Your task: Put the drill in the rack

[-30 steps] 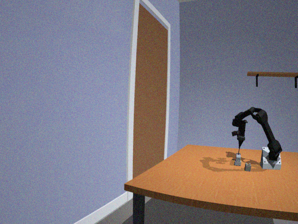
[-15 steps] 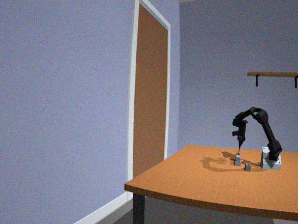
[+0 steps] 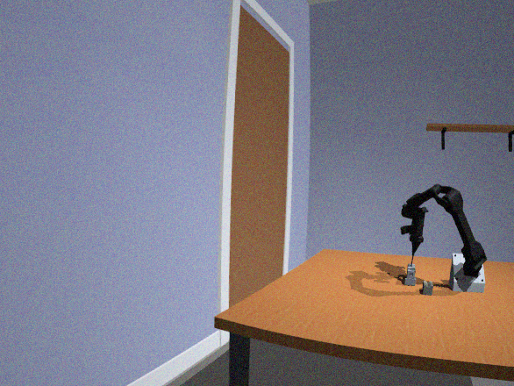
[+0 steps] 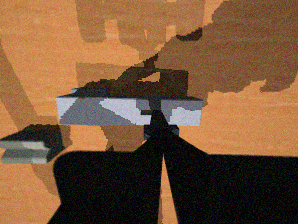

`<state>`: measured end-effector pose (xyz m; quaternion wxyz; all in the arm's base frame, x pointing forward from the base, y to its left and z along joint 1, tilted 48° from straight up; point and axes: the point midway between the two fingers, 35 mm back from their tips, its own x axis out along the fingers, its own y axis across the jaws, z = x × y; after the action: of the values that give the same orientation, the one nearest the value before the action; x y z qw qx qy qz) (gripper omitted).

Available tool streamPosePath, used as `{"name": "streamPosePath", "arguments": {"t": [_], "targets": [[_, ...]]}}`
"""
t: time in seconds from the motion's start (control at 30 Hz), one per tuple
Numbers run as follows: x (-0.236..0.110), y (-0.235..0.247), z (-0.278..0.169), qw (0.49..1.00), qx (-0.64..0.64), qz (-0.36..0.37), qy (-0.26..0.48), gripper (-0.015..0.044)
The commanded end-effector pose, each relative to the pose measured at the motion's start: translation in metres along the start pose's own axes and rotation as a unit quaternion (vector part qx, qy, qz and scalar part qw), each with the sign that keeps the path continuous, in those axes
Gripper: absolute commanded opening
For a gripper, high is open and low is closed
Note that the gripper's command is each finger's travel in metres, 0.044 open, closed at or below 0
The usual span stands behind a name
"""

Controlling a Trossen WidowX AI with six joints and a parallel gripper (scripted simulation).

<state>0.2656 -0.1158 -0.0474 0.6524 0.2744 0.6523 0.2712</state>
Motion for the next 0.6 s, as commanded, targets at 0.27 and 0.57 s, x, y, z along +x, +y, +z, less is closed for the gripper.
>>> {"name": "streamPosePath", "arguments": {"t": [0.27, 0.57], "targets": [[0.0227, 0.0029, -0.0084, 1.0, 0.005, 0.013, 0.025, 0.0], [0.0251, 0.0032, -0.0086, 1.0, 0.005, 0.013, 0.025, 0.0]]}}
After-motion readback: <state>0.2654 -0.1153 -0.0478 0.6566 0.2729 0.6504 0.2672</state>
